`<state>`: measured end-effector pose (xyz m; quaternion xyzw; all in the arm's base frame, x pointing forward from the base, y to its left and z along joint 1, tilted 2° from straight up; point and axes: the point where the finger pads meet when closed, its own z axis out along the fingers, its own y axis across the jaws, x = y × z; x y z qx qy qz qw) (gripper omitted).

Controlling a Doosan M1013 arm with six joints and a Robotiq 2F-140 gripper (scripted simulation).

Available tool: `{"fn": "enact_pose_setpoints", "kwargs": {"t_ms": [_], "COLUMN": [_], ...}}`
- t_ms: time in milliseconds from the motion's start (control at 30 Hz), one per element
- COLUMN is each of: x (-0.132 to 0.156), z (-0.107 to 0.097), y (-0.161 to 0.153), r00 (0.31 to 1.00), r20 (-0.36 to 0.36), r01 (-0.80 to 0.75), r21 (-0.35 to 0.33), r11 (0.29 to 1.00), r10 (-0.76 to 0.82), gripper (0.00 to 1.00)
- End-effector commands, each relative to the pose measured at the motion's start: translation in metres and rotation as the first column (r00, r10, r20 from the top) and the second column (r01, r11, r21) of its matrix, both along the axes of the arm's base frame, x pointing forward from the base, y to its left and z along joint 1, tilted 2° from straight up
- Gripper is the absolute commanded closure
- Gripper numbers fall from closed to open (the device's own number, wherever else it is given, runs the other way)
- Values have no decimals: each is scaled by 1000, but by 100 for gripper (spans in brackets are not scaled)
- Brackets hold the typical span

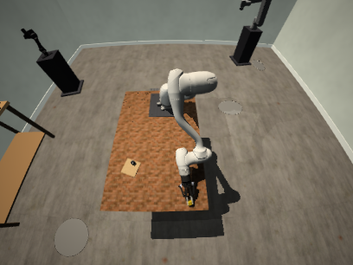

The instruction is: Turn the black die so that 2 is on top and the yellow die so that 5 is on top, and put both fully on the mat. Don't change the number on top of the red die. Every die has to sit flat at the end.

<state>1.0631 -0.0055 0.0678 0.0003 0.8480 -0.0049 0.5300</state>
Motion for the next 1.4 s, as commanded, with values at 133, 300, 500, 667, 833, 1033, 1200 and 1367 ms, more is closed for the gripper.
{"fn": "enact_pose_setpoints", "kwargs": {"t_ms": [133,300,500,667,833,1033,1200,1367], "x": [0,0,0,0,0,0,0,0], "z": [0,0,-1,-3,-7,-10,-11,-11], "y": [0,0,0,0,0,0,0,0], "r00": [1000,1000,1000,1000,1000,1000,1000,1000], "r20": [0,0,0,0,0,0,0,0], "r01": [0,0,0,0,0,0,0,0], "r21": [0,0,0,0,0,0,0,0], "r11": [1000,1000,1000,1000,1000,1000,1000,1000], "r10": [0,0,0,0,0,0,0,0], "gripper": [76,76,76,76,76,76,76,76]}}
